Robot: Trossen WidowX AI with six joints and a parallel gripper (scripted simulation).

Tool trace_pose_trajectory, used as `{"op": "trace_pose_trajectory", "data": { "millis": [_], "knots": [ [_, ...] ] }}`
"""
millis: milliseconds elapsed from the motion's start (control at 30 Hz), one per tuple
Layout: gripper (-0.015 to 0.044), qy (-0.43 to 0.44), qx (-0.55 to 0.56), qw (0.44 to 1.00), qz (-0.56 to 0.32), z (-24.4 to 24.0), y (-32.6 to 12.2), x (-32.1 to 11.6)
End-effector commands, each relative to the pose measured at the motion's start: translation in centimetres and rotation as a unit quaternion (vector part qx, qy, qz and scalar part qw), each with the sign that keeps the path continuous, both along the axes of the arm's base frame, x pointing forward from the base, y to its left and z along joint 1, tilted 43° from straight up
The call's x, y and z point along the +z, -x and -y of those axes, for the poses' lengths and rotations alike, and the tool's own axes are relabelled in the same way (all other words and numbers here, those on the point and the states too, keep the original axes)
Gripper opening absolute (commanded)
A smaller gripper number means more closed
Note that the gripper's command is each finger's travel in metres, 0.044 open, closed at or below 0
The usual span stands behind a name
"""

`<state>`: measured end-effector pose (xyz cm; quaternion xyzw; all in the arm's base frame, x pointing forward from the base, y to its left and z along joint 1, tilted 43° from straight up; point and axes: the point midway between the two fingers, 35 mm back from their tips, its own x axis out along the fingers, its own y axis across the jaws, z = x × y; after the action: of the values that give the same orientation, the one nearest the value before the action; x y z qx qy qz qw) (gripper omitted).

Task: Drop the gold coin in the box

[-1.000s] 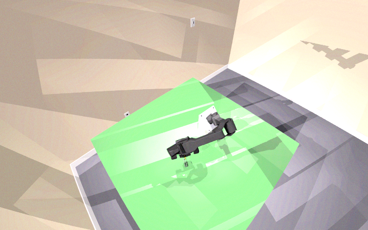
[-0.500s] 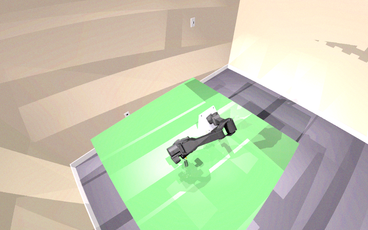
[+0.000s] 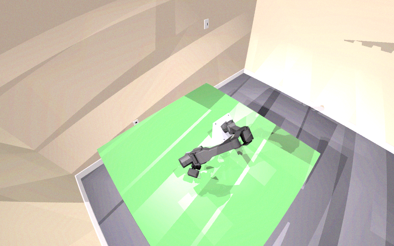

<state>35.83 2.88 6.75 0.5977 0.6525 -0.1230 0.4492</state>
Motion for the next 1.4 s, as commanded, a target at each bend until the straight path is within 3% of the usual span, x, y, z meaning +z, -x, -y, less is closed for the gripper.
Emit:
{"op": "trace_pose_trajectory", "data": {
  "millis": [0,333,1367],
  "knots": [
    [0.0,0.007,0.055,0.997,0.05,0.0,0.0,0.1],
    [0.0,0.026,0.171,0.972,0.157,0.0,0.0,0.1],
    [0.0,0.031,0.173,0.972,0.157,4.1,2.0,-4.0]
  ]
}}
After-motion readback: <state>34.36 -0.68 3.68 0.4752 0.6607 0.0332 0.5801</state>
